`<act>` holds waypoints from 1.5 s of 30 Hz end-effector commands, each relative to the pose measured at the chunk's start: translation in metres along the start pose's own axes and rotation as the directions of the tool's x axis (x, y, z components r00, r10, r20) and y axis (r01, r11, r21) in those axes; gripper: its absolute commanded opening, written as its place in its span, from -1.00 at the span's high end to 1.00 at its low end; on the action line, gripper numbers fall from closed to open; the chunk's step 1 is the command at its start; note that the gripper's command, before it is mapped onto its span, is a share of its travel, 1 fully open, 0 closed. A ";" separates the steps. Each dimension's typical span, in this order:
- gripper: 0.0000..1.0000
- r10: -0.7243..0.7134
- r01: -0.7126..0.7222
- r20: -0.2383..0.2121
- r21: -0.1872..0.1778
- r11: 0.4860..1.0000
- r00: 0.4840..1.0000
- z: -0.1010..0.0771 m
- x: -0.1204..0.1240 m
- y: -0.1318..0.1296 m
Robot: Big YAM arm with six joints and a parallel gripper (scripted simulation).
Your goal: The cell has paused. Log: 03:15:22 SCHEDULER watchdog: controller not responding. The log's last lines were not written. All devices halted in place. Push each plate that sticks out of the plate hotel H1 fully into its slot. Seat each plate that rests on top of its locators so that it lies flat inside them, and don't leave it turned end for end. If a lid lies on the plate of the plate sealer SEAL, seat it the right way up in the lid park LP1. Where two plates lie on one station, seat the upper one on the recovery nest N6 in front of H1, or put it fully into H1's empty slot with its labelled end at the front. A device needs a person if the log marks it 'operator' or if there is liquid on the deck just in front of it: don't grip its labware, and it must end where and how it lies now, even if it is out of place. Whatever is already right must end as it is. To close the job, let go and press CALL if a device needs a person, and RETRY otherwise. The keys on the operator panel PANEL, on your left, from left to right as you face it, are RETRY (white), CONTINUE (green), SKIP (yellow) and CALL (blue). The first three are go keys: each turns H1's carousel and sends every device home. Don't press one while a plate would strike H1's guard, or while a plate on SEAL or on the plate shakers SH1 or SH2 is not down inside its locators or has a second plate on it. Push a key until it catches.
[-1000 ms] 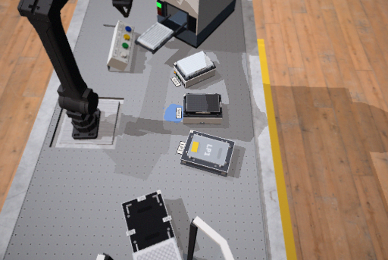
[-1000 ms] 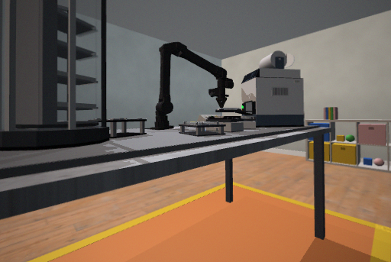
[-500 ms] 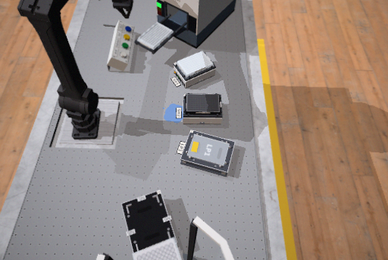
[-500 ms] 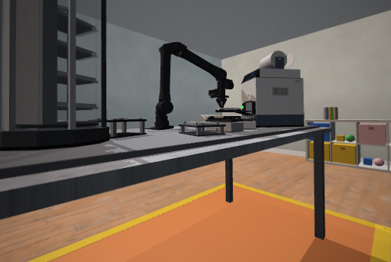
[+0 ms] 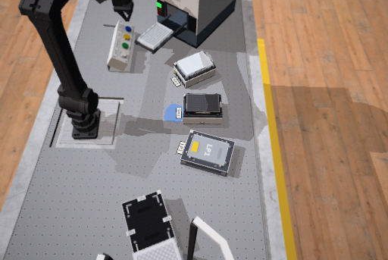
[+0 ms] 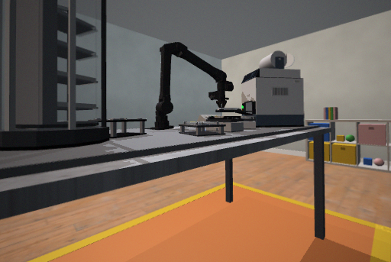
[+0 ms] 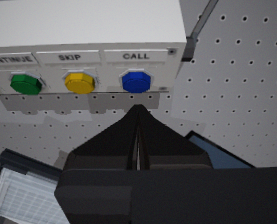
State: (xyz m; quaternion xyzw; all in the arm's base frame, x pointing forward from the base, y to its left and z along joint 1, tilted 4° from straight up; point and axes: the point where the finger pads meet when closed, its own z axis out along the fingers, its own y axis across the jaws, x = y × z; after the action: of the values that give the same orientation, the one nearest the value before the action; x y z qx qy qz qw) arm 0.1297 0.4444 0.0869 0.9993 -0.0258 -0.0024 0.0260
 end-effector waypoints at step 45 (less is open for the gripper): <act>1.00 -0.001 0.002 0.008 -0.029 1.000 1.000 0.038 0.003 0.004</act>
State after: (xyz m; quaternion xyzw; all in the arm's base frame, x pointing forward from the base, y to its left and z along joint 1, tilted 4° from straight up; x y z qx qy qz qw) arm 0.1288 0.4414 0.0607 0.9992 -0.0258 -0.0032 0.0292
